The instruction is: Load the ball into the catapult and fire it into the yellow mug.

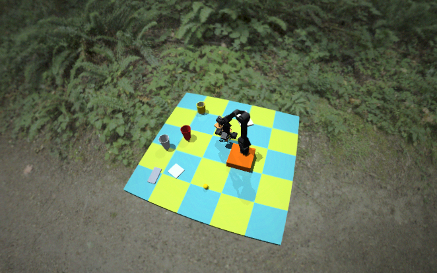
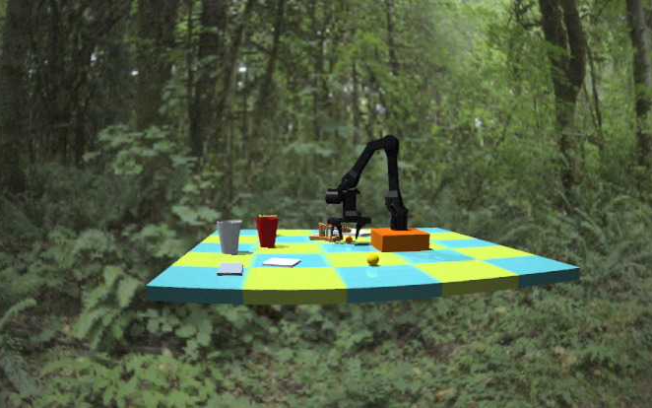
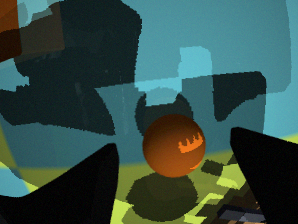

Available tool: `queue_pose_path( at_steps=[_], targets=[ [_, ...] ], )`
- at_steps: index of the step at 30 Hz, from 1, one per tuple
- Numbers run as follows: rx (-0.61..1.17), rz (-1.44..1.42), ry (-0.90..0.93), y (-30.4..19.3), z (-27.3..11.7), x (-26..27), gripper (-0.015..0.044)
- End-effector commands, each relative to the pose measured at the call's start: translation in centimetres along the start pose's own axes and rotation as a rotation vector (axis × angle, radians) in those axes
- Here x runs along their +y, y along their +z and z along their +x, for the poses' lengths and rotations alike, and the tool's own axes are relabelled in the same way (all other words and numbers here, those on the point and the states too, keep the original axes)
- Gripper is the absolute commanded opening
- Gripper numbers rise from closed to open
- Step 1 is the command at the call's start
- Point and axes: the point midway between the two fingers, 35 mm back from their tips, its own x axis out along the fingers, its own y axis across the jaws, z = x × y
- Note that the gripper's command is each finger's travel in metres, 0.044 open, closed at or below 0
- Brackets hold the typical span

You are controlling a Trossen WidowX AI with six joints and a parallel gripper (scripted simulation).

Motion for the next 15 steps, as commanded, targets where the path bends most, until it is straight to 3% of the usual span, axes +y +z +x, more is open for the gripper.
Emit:
queue_pose_path(
  at_steps=[1, 7, 15],
  targets=[
    [-0.001, -0.003, 0.003, 0.06, 0.55, 0.13, 0.0300],
    [-0.001, -0.003, 0.003, 0.06, 0.55, 0.13, 0.0142],
    [-0.001, -0.003, 0.003, 0.06, 0.55, 0.13, 0.0070]
  ],
)
